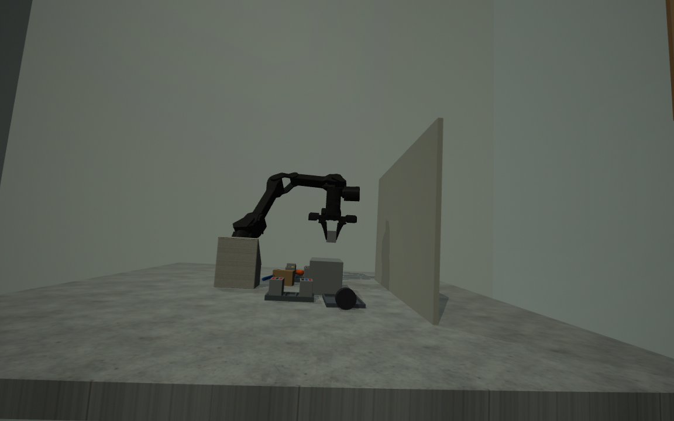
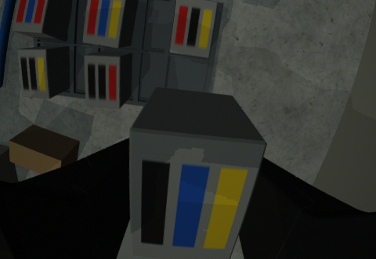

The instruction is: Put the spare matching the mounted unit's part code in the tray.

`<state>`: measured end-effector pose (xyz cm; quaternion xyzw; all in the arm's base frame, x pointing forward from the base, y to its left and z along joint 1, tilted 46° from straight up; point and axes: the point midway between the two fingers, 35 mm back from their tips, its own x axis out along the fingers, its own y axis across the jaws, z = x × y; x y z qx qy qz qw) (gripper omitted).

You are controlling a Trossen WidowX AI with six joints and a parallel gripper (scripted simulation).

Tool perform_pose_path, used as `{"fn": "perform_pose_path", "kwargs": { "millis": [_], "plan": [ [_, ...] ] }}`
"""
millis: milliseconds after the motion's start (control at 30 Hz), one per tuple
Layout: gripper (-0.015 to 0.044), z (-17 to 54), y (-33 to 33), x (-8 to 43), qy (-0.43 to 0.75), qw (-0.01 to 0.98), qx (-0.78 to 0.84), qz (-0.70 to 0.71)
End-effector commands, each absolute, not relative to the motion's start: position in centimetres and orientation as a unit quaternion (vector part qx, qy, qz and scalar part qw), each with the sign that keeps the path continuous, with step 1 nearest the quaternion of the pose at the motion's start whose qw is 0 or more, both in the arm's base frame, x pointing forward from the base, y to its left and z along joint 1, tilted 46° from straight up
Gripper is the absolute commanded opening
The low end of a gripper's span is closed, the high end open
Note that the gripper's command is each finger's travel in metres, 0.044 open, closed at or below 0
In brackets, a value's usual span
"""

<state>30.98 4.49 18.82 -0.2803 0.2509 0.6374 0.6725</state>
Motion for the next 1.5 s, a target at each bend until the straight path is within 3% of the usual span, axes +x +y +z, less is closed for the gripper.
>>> {"fn": "perform_pose_path", "kwargs": {
  "millis": [0,733,1467],
  "plan": [
    [0.0000,19.2,4.0,31.1,0.250,0.672,-0.283,0.637],
    [0.0000,11.6,-5.6,35.5,0.270,0.672,-0.290,0.625],
    [0.0000,1.1,-16.1,35.0,0.270,0.670,-0.290,0.628]
  ]
}}
